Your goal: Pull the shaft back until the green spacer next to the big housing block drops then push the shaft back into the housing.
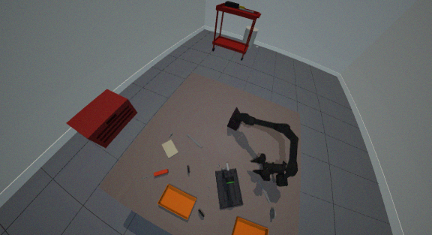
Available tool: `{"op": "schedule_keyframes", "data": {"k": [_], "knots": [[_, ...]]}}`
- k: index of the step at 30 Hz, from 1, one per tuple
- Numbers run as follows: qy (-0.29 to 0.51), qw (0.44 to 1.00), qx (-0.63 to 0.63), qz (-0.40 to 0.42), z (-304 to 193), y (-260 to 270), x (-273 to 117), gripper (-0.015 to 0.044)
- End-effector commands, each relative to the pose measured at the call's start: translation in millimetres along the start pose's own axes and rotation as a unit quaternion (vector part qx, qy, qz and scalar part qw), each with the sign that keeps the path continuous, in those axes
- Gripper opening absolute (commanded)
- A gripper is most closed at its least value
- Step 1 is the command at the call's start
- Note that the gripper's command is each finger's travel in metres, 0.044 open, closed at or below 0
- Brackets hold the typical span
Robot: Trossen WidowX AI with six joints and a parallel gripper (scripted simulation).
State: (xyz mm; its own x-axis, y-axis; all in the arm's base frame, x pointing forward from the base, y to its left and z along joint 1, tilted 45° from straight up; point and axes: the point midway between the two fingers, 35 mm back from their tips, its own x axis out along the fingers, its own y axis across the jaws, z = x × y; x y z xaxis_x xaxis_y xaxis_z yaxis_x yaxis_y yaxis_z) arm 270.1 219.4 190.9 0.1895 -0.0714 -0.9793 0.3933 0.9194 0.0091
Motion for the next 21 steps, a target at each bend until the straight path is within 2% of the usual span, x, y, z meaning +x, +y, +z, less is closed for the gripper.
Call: {"op": "schedule_keyframes", "data": {"k": [1,2,12,21], "knots": [[0.000,1.000,0.001,0.000,0.6,-0.2,0.3,0.0426],[0.000,1.000,0.002,0.002,2.3,-0.8,1.1,0.0440],[0.004,0.997,0.042,0.061,56.2,-20.2,29.7,0.0440],[-0.048,0.974,0.041,0.216,139.7,-62.7,77.6,0.0440]]}}
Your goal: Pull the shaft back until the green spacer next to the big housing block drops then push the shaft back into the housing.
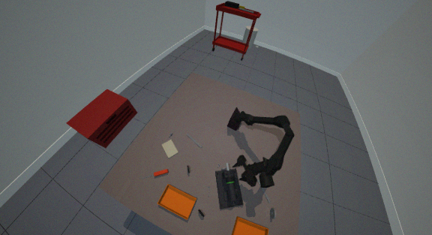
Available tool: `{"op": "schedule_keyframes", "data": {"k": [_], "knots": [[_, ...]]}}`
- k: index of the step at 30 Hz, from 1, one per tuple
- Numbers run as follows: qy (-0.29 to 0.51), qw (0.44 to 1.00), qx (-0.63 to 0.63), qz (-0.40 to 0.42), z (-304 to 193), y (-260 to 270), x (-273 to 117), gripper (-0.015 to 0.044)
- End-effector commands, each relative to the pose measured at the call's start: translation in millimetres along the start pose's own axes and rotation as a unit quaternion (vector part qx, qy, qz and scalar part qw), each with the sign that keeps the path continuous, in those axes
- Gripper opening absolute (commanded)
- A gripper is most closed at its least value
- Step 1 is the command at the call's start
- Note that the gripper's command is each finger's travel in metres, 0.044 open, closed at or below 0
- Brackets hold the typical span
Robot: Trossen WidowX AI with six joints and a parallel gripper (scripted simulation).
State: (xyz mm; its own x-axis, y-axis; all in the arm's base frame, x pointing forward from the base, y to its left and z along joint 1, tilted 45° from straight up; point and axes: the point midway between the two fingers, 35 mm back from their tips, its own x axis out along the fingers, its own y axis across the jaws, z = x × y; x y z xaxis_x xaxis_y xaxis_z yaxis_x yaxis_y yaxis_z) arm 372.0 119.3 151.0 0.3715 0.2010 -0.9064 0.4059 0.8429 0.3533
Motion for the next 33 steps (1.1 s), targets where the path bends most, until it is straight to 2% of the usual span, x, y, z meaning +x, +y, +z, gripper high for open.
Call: {"op": "schedule_keyframes", "data": {"k": [1,4,12,16,21,33], "knots": [[-0.022,0.995,-0.043,0.083,22.8,-10.5,13.3,0.0440],[-0.053,0.979,-0.110,0.164,34.4,-8.9,19.5,0.0440],[-0.109,0.937,-0.180,0.280,47.1,-31.6,31.4,0.0440],[-0.148,0.889,-0.238,0.363,32.8,-65.2,37.8,0.0440],[-0.169,0.834,-0.296,0.433,-7.6,-106.1,45.8,0.0440],[-0.172,0.826,-0.303,0.443,-14.6,-111.5,45.8,0.0440]]}}
